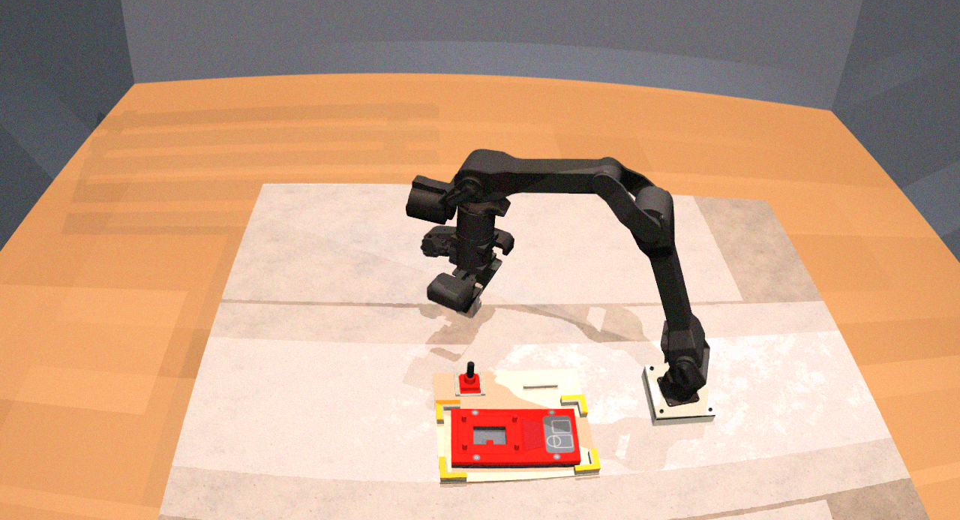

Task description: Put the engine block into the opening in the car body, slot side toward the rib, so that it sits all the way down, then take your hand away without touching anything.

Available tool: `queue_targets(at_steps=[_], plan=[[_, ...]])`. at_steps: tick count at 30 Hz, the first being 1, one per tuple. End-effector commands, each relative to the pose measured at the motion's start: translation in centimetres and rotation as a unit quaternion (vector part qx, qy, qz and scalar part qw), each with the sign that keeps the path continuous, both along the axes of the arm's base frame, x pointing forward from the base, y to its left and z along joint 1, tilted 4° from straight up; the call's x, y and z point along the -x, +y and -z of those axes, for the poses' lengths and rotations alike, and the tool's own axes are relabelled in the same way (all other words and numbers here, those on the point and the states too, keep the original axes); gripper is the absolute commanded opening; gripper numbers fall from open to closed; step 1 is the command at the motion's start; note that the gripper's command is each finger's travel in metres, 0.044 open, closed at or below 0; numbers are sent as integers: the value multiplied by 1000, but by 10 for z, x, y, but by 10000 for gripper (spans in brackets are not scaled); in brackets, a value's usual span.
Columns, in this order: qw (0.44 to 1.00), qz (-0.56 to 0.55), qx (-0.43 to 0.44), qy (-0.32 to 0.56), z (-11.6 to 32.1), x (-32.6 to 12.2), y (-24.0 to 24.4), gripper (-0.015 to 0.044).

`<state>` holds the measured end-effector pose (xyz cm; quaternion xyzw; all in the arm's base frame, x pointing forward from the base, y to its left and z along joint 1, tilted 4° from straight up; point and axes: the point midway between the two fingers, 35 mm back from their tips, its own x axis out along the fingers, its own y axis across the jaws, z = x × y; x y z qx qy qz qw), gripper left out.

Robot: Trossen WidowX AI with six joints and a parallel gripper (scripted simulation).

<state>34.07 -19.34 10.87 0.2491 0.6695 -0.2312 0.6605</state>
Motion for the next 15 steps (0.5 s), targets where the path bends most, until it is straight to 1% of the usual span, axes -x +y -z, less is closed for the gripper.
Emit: queue_targets(at_steps=[1, 15], plan=[[1000, 12, -3, 3, 8, 1, 1, 0], [1000, 12, -3, 3, 31, 1, 2, 0]])
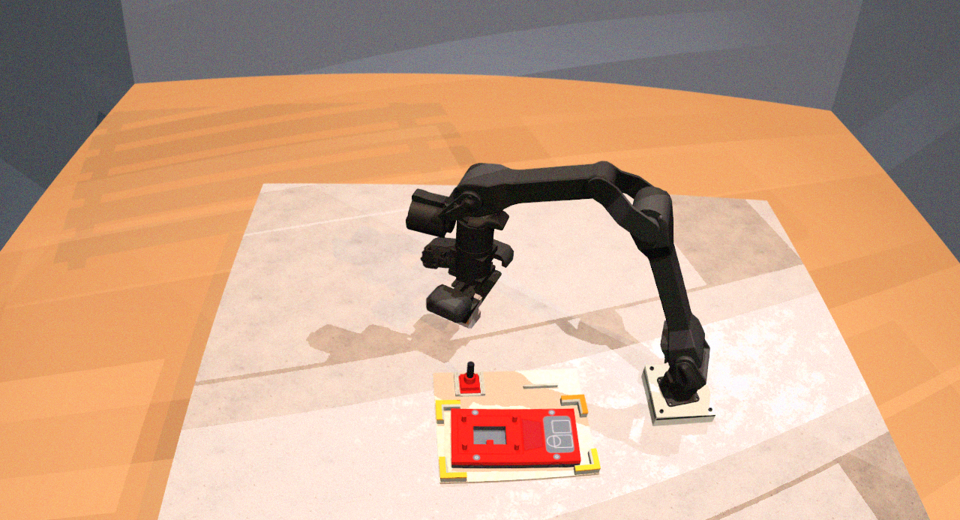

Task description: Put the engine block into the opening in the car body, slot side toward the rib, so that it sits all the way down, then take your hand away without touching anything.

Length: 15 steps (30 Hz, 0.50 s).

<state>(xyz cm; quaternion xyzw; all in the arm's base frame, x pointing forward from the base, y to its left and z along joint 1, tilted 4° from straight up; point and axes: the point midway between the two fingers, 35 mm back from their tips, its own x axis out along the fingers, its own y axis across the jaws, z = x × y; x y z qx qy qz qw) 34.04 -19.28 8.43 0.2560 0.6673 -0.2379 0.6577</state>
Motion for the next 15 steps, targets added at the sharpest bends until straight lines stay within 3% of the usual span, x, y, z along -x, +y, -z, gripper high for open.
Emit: queue_targets(at_steps=[1, 15], plan=[[1000, 2, -2, 2, 9, 1, 1, 0], [1000, 2, -2, 2, 31, 1, 2, 0]])
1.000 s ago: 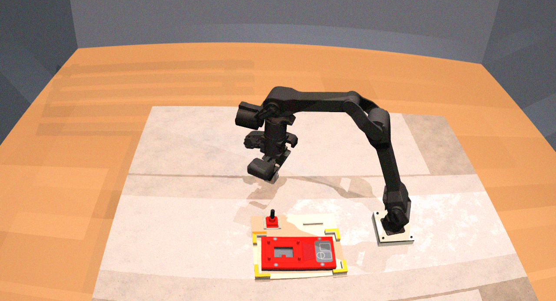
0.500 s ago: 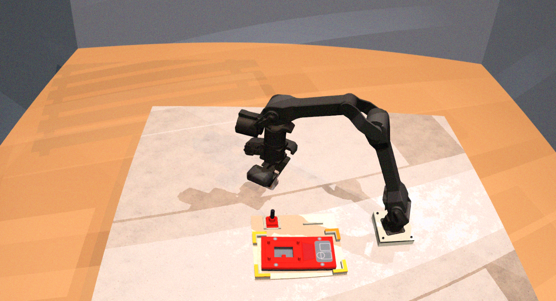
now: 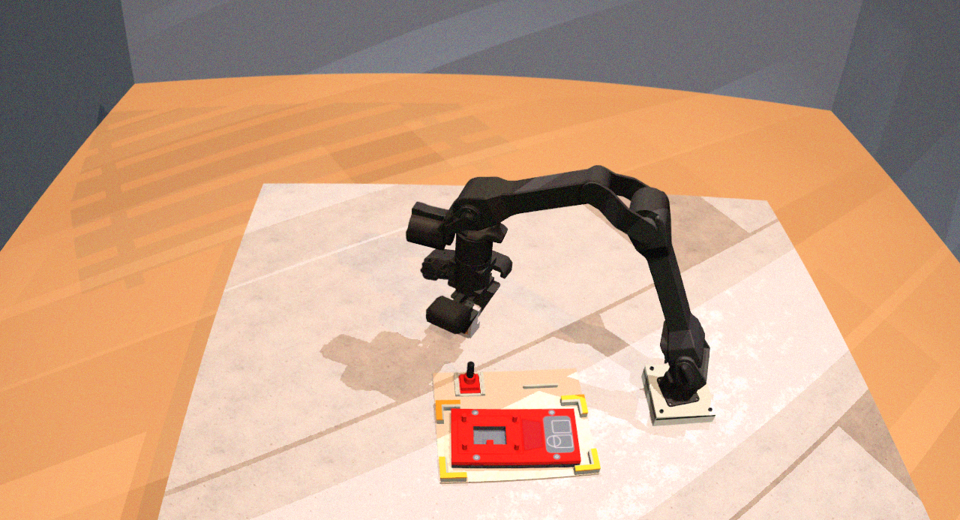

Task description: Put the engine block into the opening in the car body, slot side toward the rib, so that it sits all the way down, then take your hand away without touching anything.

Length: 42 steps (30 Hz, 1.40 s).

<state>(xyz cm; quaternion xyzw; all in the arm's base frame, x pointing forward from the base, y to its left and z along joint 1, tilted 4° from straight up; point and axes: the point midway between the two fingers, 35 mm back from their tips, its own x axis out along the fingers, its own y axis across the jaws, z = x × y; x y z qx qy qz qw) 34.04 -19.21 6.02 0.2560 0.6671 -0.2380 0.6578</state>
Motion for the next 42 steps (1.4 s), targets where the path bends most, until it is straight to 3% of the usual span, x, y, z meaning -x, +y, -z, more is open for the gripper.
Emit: queue_targets(at_steps=[1, 42], plan=[[1000, 2, -3, 3, 9, 1, 1, 0], [1000, 2, -3, 3, 60, 2, 3, 0]])
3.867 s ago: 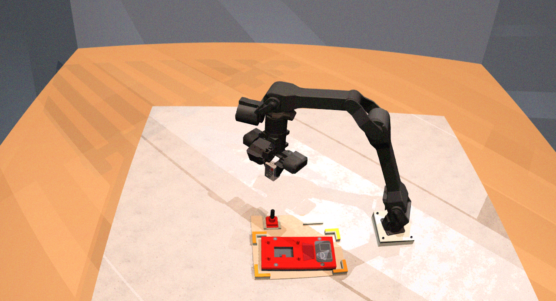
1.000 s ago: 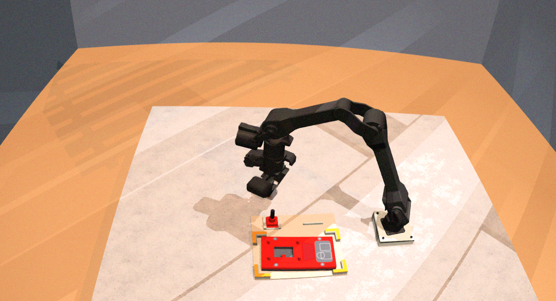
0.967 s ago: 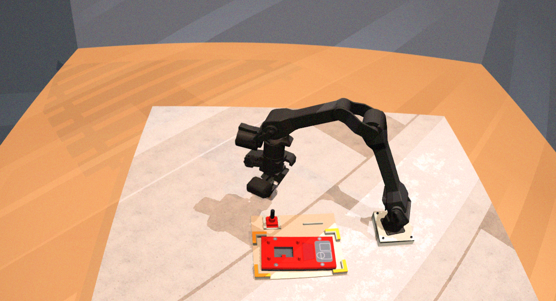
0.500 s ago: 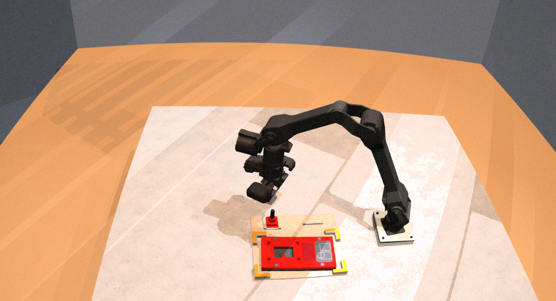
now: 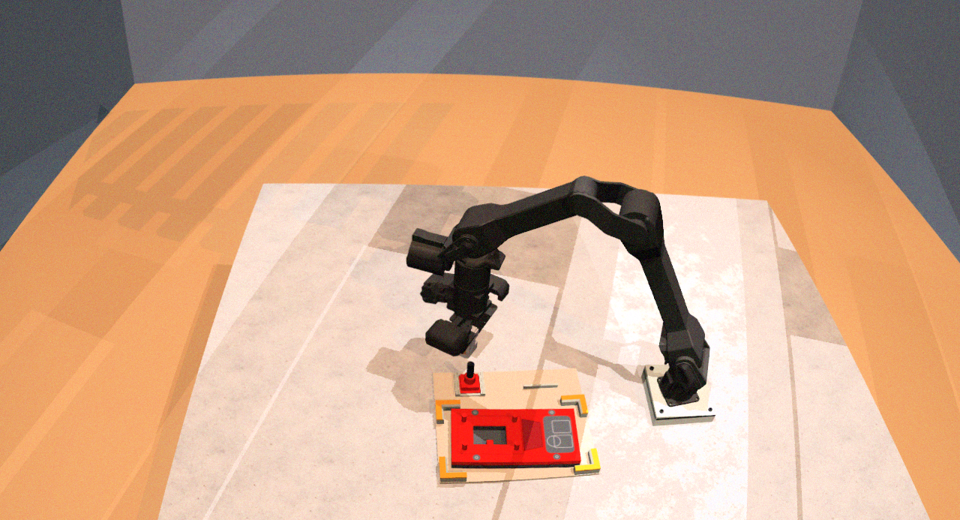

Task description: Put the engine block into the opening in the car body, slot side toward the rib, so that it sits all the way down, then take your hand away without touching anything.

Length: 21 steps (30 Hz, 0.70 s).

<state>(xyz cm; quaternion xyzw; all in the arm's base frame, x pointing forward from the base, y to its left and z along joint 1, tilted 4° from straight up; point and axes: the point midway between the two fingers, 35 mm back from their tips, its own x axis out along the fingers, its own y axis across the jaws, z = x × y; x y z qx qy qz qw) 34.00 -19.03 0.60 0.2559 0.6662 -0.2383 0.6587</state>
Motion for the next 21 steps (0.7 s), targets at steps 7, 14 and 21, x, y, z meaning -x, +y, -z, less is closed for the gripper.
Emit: queue_targets(at_steps=[7, 14, 21], plan=[[1000, 0, 0, 0, 0, 0, 0, 184], [1000, 0, 0, 0, 0, 0, 0, 368], [1000, 0, 0, 0, 0, 0, 0, 440]])
